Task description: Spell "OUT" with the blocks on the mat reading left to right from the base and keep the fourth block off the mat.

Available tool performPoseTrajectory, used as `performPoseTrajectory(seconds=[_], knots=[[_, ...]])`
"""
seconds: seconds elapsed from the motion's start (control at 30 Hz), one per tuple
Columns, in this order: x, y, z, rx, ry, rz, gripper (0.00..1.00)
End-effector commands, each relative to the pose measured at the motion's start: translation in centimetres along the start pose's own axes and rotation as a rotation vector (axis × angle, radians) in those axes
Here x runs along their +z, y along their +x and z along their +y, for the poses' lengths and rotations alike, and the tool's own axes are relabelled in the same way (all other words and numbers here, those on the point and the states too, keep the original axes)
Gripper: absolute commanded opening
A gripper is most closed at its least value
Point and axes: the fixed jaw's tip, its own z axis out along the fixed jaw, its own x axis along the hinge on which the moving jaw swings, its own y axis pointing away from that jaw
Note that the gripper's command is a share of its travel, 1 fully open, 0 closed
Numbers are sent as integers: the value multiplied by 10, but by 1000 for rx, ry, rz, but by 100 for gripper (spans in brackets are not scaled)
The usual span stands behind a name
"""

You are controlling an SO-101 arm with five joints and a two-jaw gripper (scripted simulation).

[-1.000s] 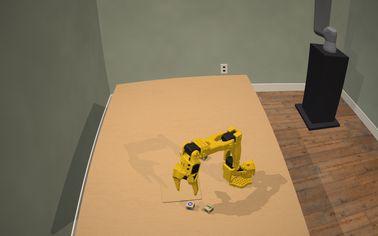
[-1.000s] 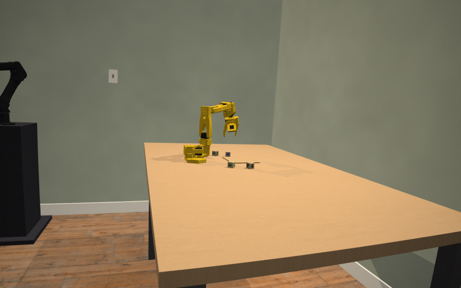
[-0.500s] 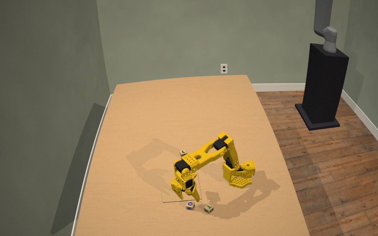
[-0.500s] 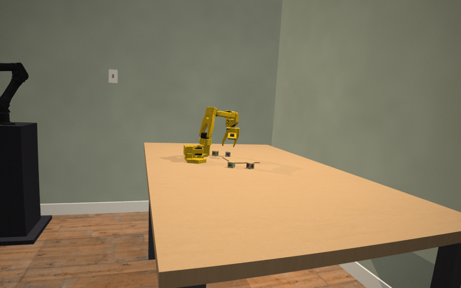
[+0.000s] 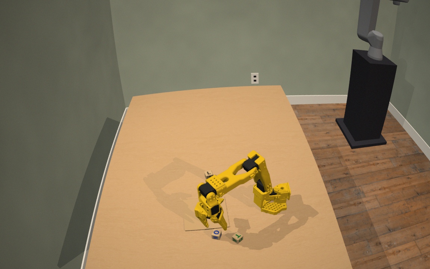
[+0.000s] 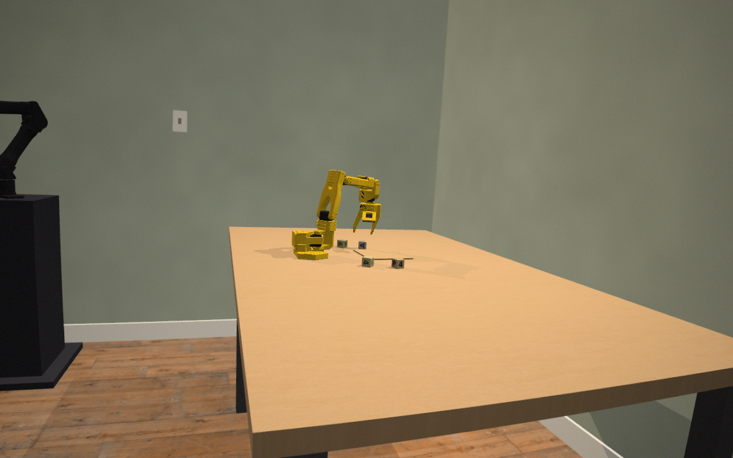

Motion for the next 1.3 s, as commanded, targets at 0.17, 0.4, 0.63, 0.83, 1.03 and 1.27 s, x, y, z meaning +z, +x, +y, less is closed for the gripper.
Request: performPoseTrajectory(seconds=[0.17, 0.4, 0.63, 0.83, 1.03, 1.27], knots=[[-15, 4, 7, 1, -47, 58, 32], [-15, 4, 7, 1, -47, 58, 32], [-15, 4, 7, 1, -47, 58, 32], [-14, 4, 7, 1, -47, 58, 32], [-10, 5, 7, 1, -47, 58, 32], [-4, 5, 8, 1, -47, 58, 32]])
